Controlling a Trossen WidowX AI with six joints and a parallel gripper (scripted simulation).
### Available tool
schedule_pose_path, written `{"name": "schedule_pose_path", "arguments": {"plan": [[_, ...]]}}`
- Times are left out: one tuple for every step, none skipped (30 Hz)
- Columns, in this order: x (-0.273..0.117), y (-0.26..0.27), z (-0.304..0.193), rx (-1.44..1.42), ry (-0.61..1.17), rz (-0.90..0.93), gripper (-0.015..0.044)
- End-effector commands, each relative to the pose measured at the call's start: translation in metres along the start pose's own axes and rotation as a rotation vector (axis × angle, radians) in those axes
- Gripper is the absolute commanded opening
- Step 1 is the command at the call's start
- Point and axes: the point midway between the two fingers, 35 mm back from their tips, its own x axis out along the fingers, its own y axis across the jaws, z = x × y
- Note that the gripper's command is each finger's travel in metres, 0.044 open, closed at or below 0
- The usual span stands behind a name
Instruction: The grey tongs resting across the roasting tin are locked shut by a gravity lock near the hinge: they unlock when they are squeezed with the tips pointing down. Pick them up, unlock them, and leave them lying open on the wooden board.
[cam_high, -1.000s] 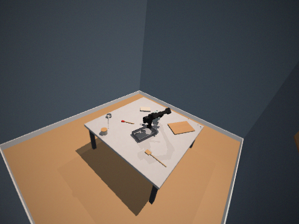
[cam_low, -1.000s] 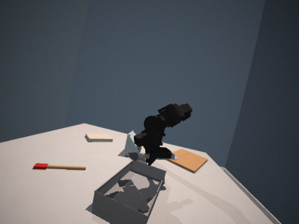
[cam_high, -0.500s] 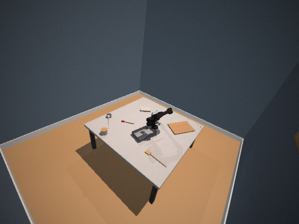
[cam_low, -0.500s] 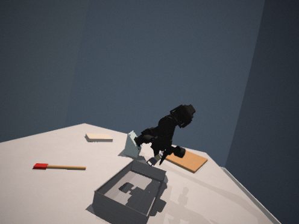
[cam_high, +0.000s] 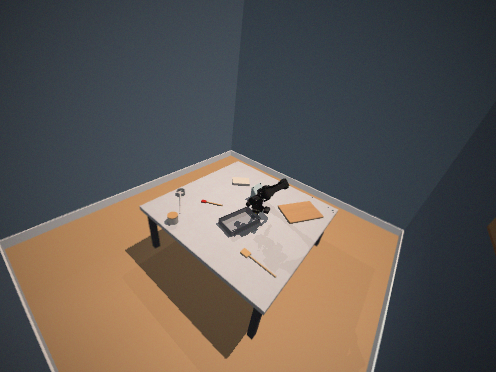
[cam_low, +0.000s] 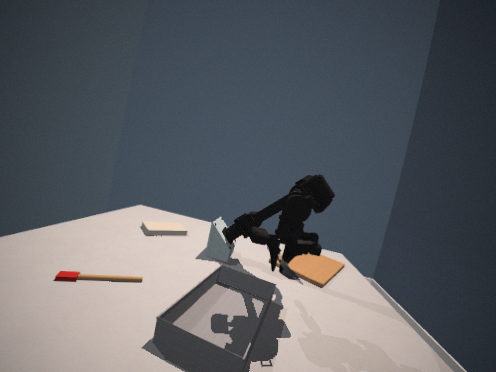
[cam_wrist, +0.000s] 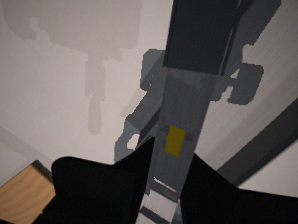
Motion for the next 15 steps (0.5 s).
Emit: {"name": "schedule_pose_path", "arguments": {"plan": [[-0.003,0.011,-0.001,-0.147,-0.005,0.004,-0.0150],[-0.004,0.013,-0.002,-0.188,-0.006,0.004,-0.0150],[-0.004,0.016,-0.002,-0.228,-0.006,0.004,-0.0150],[-0.005,0.019,-0.003,-0.269,-0.007,0.005,-0.0150],[-0.005,0.021,-0.003,-0.309,-0.007,0.005,-0.0150],[-0.006,0.024,-0.004,-0.350,-0.008,0.006,-0.0150],[-0.006,0.027,-0.004,-0.390,-0.009,0.006,-0.0150],[-0.007,0.030,-0.005,-0.432,-0.009,0.005,-0.0150],[-0.007,0.032,-0.006,-0.472,-0.010,0.005,-0.0150],[-0.008,0.035,-0.007,-0.513,-0.011,0.006,-0.0150],[-0.009,0.037,-0.007,-0.553,-0.011,0.006,-0.0150],[-0.009,0.040,-0.008,-0.594,-0.012,0.007,-0.0150],[-0.010,0.043,-0.009,-0.634,-0.013,0.007,-0.0150],[-0.010,0.045,-0.009,-0.675,-0.014,0.008,-0.0150],[-0.011,0.048,-0.010,-0.715,-0.015,0.008,-0.0150]]}}
